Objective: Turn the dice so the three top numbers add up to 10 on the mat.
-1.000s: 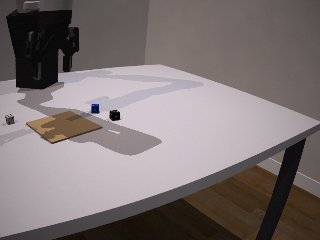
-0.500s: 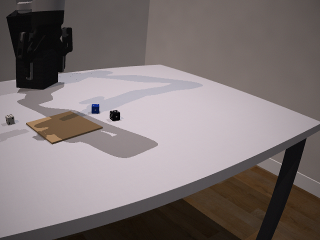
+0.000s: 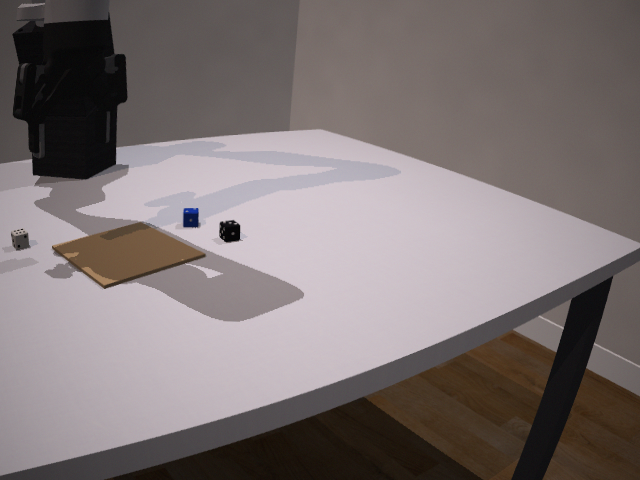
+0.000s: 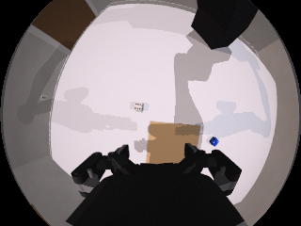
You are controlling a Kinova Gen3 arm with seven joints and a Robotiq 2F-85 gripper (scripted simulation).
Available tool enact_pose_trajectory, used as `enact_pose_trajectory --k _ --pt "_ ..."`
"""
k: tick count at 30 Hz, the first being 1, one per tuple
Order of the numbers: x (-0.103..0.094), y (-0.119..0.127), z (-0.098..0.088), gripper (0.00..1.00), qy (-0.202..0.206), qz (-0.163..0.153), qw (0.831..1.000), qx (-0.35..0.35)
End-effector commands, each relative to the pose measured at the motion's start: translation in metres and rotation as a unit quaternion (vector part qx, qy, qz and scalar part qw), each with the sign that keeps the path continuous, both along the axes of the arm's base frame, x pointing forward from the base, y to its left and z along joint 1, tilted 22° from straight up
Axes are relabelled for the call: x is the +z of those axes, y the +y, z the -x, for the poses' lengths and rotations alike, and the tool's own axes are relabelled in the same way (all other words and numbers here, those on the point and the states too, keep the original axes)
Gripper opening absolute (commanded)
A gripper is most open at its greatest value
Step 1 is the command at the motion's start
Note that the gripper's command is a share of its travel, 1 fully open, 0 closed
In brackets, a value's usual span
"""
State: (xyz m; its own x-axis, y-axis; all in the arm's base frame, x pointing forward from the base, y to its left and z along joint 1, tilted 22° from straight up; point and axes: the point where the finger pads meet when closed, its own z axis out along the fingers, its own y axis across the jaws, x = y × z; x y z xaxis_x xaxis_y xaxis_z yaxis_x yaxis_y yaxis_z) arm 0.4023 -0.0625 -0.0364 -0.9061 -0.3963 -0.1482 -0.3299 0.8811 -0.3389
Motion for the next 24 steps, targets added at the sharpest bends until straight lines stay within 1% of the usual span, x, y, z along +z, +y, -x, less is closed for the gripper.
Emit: enact_pose_trajectory --k 1,2,3,11,12,20,21,24 --pt "0.002 -0.003 0.0 1.0 -0.002 0.0 1.0 0.0" --pt "0.002 -0.003 0.0 1.0 -0.002 0.0 1.0 0.0" --pt "0.005 -0.013 0.008 1.0 -0.006 -0.004 1.0 -0.012" --pt "0.005 -0.013 0.008 1.0 -0.006 -0.004 1.0 -0.012" --pt "0.007 -0.021 0.015 1.0 -0.009 -0.007 1.0 -0.023" --pt "0.007 -0.021 0.015 1.0 -0.009 -0.007 1.0 -0.023" --pt "0.009 -0.029 0.021 1.0 -0.013 -0.01 0.999 -0.034" --pt "0.009 -0.029 0.021 1.0 -0.013 -0.01 0.999 -0.034"
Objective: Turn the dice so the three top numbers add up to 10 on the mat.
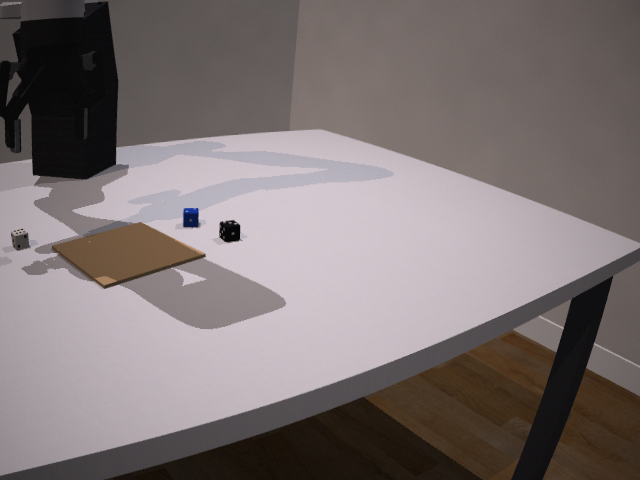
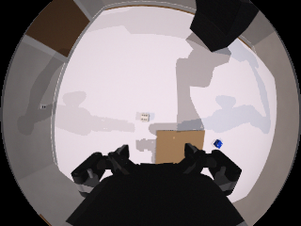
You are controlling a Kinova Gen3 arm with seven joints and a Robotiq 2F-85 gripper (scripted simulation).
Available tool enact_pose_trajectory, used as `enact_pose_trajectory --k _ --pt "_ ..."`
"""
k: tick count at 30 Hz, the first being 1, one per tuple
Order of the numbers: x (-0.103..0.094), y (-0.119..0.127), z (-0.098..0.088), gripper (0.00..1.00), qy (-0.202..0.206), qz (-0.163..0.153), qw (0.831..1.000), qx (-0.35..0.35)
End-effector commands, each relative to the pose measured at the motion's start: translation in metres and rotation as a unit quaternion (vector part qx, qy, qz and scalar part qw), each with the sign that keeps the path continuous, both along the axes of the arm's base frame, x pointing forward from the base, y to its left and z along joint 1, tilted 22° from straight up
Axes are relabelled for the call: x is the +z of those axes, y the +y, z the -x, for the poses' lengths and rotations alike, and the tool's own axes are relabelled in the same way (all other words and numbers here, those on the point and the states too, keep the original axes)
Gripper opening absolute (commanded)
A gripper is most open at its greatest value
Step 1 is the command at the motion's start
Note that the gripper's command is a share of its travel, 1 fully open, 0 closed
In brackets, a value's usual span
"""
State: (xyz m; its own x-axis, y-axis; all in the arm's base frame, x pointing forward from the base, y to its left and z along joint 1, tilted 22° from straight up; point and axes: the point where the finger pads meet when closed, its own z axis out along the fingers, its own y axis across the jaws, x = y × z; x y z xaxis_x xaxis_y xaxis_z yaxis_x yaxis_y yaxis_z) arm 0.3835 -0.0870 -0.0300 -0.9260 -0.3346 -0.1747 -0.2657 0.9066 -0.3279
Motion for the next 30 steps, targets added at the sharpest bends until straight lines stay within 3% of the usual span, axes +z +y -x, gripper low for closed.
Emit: enact_pose_trajectory --k 1,30 --pt "0.003 -0.004 0.002 1.0 -0.002 -0.001 1.0 -0.002" --pt "0.01 -0.026 0.024 1.0 -0.014 -0.011 0.999 -0.037"
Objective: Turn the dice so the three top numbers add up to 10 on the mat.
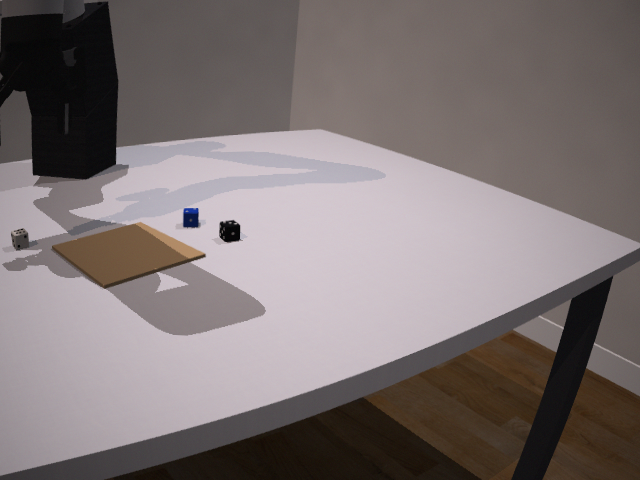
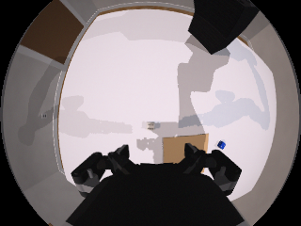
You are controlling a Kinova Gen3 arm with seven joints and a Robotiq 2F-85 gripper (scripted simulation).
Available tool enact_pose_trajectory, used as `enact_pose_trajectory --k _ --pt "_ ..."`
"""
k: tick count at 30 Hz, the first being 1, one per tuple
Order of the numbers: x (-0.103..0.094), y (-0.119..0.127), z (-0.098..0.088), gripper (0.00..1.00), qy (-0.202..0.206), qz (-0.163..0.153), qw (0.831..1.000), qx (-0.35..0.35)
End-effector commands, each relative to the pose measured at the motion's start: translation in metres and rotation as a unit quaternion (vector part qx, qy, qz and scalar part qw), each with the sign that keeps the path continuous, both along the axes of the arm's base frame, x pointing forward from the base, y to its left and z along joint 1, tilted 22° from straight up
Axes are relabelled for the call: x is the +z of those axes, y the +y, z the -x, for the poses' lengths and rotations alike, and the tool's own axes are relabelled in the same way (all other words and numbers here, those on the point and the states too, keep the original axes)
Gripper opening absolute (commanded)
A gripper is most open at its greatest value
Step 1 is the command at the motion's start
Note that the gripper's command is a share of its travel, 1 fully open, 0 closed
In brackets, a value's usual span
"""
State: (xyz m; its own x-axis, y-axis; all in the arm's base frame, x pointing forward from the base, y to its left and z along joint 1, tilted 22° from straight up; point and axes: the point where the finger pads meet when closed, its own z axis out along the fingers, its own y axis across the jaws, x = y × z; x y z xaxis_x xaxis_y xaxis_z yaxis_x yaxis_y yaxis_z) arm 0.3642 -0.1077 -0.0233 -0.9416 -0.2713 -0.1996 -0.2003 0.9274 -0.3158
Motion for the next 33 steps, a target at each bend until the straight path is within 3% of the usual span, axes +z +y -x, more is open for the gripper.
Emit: enact_pose_trajectory --k 1,33 --pt "0.003 -0.005 0.005 1.0 -0.003 -0.001 1.0 -0.005" --pt "0.008 -0.016 0.018 1.0 -0.011 -0.007 1.0 -0.026"
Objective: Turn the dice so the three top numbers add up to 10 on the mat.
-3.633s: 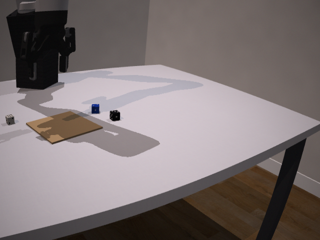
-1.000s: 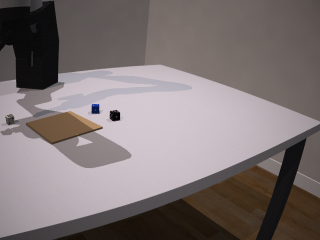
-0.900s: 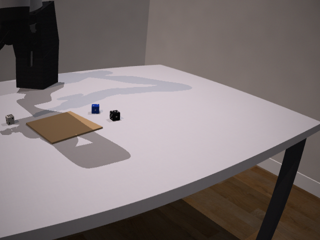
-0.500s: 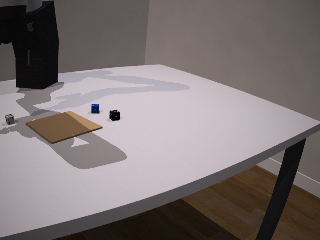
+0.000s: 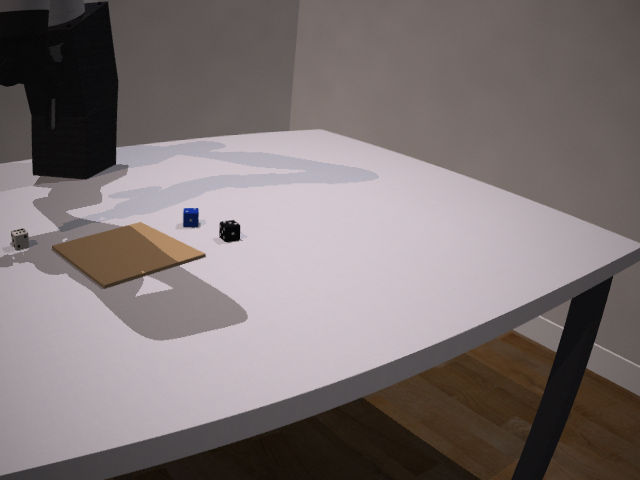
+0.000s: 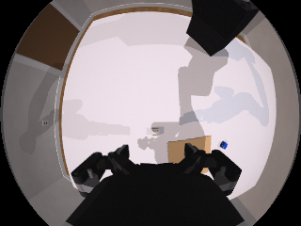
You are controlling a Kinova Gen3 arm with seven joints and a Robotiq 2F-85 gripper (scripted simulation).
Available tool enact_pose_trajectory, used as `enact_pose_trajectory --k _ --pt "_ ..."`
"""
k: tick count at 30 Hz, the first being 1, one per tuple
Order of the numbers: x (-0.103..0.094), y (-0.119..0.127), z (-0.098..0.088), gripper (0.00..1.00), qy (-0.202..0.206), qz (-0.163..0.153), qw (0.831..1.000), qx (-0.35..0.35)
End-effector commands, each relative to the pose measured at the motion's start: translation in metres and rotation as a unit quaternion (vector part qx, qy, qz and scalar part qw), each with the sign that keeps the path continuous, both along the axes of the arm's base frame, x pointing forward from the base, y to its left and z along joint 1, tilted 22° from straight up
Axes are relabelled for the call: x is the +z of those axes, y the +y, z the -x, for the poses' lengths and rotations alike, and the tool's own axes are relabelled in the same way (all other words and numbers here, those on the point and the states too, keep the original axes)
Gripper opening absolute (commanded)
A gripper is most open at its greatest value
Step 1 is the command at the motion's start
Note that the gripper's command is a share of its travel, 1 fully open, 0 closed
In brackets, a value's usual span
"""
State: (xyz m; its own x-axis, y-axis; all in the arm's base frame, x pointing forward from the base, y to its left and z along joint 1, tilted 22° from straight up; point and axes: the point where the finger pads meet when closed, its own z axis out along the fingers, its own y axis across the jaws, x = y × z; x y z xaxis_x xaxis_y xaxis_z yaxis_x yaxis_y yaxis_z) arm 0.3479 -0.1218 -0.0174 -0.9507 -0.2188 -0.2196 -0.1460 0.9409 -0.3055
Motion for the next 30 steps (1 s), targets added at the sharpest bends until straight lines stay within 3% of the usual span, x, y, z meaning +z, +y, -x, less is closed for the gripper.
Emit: enact_pose_trajectory --k 1,23,26,30 --pt "0.002 -0.002 0.002 1.0 -0.002 0.0 1.0 0.0" --pt "0.003 -0.003 0.003 1.0 -0.003 -0.001 1.0 -0.002" --pt "-0.008 -0.005 -0.001 1.0 -0.002 -0.001 1.0 -0.004" --pt "-0.041 -0.016 -0.01 1.0 -0.003 -0.001 1.0 -0.003"
